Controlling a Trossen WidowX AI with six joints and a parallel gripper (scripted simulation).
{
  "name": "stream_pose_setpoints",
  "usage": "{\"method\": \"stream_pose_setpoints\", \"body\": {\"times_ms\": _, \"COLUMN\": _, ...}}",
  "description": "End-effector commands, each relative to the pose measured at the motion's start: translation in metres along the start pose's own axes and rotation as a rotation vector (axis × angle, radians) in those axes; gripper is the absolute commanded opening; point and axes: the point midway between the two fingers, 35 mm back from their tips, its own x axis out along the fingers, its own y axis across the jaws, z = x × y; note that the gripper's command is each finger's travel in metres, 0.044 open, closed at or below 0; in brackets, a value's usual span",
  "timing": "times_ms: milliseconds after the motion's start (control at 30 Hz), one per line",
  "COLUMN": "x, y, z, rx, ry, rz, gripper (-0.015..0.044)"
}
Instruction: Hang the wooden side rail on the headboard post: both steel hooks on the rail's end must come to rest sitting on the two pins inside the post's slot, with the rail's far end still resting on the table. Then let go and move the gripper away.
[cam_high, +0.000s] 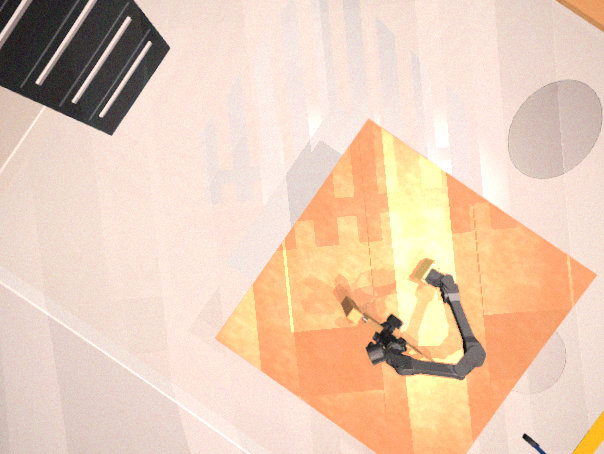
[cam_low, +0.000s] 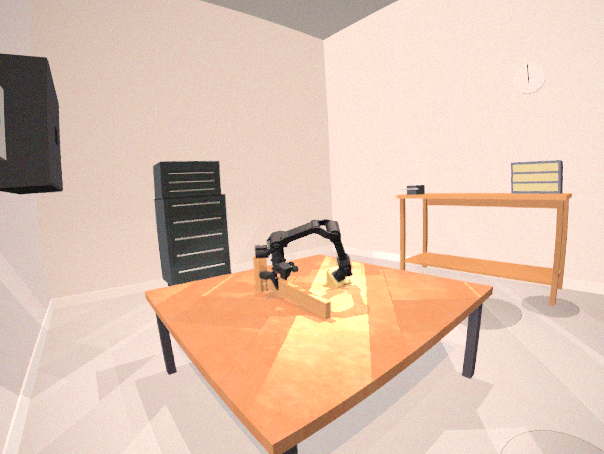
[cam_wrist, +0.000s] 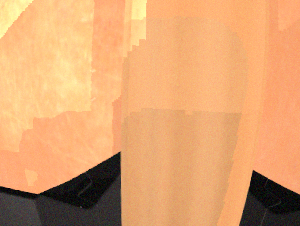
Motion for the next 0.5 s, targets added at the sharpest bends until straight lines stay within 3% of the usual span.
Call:
{"method": "stream_pose_setpoints", "body": {"times_ms": 0, "x": -0.0026, "y": -0.0006, "z": -0.0035, "rx": -0.002, "ry": 0.006, "rz": -0.009, "gripper": 0.0}}
{"method": "stream_pose_setpoints", "body": {"times_ms": 467, "x": -0.0037, "y": -0.0016, "z": -0.0045, "rx": -0.002, "ry": 0.006, "rz": -0.009, "gripper": 0.0}}
